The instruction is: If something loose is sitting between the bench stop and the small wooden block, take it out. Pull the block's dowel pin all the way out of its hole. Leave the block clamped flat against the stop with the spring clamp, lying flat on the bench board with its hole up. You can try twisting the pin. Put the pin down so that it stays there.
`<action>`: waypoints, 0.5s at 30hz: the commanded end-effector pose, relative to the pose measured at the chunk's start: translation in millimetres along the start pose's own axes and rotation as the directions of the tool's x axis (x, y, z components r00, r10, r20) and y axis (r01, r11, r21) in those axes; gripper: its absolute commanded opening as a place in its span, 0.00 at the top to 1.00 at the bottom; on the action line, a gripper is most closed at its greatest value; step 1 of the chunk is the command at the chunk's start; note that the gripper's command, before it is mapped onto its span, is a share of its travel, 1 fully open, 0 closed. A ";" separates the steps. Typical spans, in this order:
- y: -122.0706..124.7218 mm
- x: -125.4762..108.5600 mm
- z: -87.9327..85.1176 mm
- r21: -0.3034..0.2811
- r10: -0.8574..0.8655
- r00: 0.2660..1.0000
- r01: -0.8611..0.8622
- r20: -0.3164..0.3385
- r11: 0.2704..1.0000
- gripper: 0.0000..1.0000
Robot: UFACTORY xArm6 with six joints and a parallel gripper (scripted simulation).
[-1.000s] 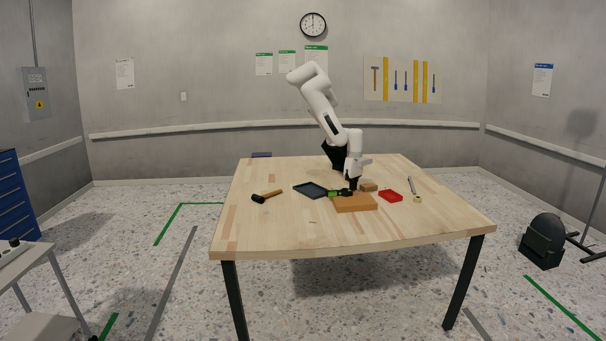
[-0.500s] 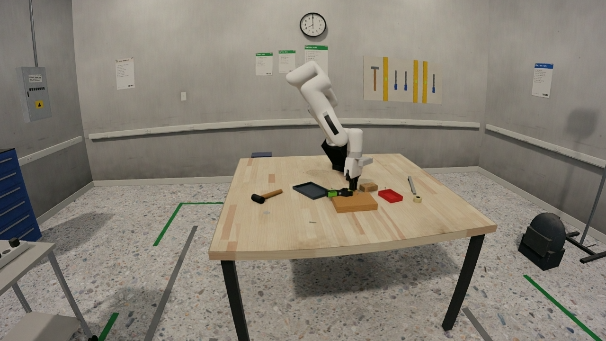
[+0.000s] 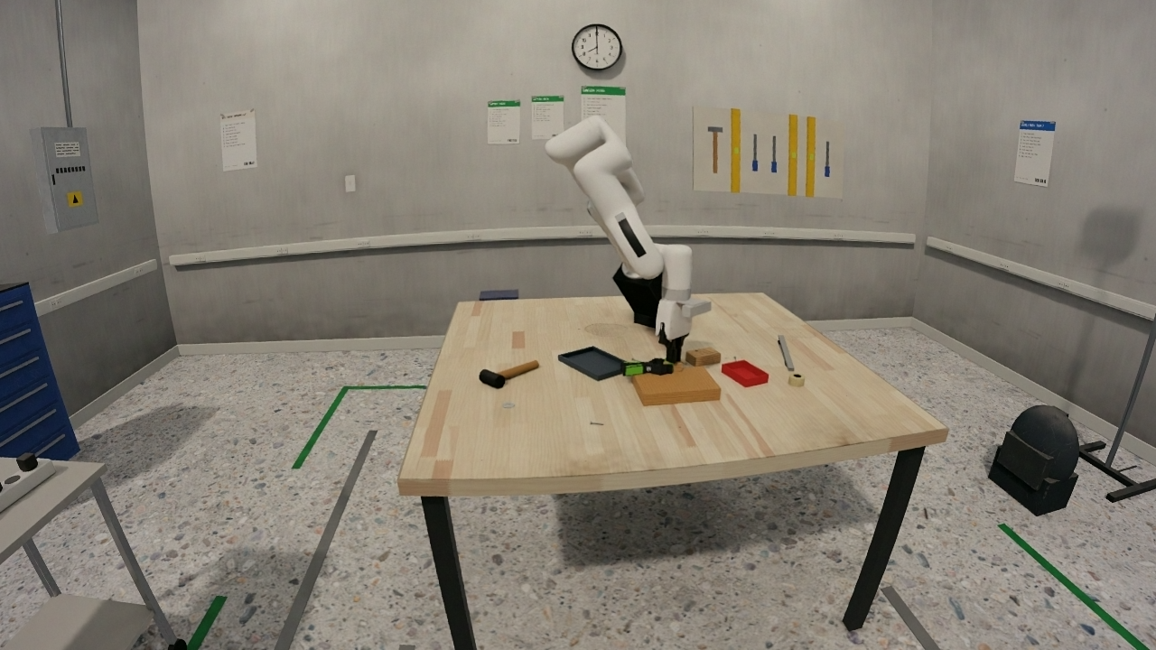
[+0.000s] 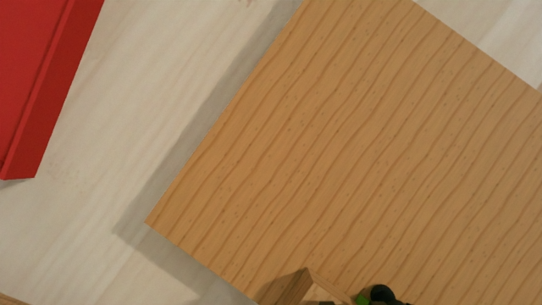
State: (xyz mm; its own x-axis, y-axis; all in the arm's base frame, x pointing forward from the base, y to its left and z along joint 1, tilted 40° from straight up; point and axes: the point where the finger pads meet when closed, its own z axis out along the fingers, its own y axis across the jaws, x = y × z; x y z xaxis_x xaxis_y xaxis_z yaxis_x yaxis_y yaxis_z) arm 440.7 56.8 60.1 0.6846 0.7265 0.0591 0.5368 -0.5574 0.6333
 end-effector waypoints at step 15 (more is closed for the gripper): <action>0.3 1.0 -0.9 -0.001 0.170 0.986 -0.170 -0.003 0.986 1.00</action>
State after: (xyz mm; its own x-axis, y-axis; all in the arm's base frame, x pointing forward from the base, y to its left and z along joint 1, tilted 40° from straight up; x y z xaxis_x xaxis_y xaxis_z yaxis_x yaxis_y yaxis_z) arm 440.6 56.9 60.2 0.7471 0.6502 0.1377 0.4468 -0.6447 0.6203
